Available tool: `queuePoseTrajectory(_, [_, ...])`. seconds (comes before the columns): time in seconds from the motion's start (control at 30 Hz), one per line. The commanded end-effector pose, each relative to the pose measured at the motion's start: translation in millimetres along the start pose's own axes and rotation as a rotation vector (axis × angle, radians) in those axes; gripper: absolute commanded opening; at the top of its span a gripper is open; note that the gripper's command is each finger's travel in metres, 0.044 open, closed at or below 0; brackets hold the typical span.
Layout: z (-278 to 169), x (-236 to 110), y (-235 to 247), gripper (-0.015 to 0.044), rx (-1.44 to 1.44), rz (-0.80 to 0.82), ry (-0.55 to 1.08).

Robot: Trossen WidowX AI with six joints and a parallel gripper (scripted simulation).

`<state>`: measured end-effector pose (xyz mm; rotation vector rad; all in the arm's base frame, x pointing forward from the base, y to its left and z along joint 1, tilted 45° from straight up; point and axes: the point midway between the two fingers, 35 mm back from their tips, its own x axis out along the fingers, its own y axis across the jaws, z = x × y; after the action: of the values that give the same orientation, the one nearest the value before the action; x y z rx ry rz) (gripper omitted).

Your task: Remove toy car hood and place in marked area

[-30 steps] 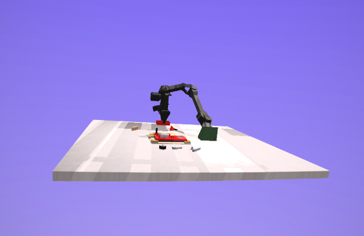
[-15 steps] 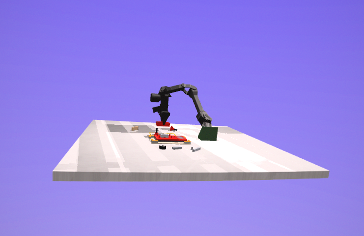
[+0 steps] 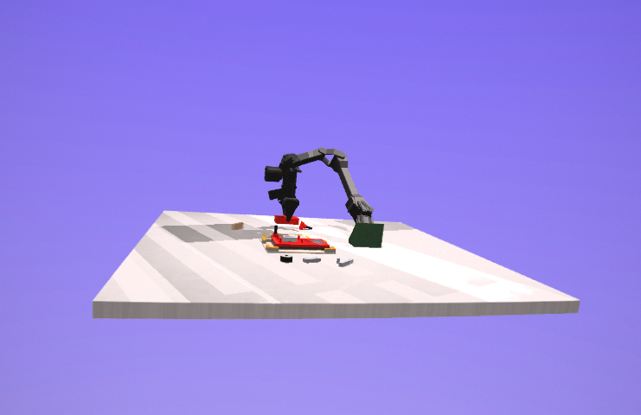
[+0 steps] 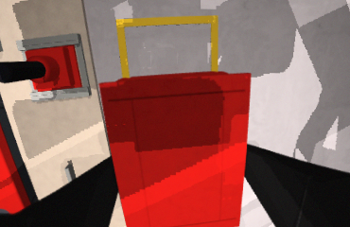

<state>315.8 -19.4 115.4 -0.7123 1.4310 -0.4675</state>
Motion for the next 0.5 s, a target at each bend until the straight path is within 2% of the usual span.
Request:
queuePoseTrajectory(0.0, [-1.3,3.3,-0.2,0.0,-0.006,-0.006,0.002])
queuePoseTrajectory(0.47, [-1.6,11.1,-0.5,0.0,-0.006,-0.006,0.002])
